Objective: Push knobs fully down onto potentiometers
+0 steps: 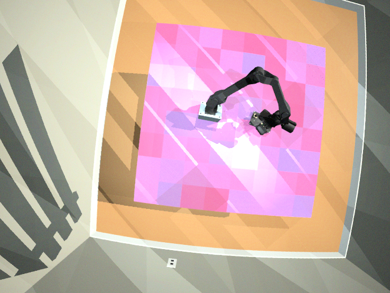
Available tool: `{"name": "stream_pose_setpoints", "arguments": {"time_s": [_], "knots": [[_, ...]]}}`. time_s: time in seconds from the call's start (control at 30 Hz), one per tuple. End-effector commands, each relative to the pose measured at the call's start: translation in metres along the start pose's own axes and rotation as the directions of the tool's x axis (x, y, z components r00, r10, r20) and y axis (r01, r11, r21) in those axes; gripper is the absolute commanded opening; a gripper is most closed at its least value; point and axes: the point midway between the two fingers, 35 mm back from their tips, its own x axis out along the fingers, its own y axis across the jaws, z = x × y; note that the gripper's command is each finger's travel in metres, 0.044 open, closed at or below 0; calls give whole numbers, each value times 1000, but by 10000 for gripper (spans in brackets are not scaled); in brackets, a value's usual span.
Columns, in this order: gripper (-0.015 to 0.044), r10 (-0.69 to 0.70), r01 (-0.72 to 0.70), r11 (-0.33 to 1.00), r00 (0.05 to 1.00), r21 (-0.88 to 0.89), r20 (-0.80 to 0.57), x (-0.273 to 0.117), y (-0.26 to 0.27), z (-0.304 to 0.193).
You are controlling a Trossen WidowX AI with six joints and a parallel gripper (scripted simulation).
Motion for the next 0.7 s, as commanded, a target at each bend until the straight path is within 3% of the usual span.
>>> {"name": "stream_pose_setpoints", "arguments": {"time_s": [0.0,0.23,0.53,0.67], "knots": [[0,-1,1,1000,1000,-6,0,-6,-1,0],[0,-1,1,1000,1000,-6,0,-15,-1,0],[236,2,-2,1000,1000,2,9,-10,2,4],[341,4,-4,1000,1000,2,7,-22,25,33]]}}
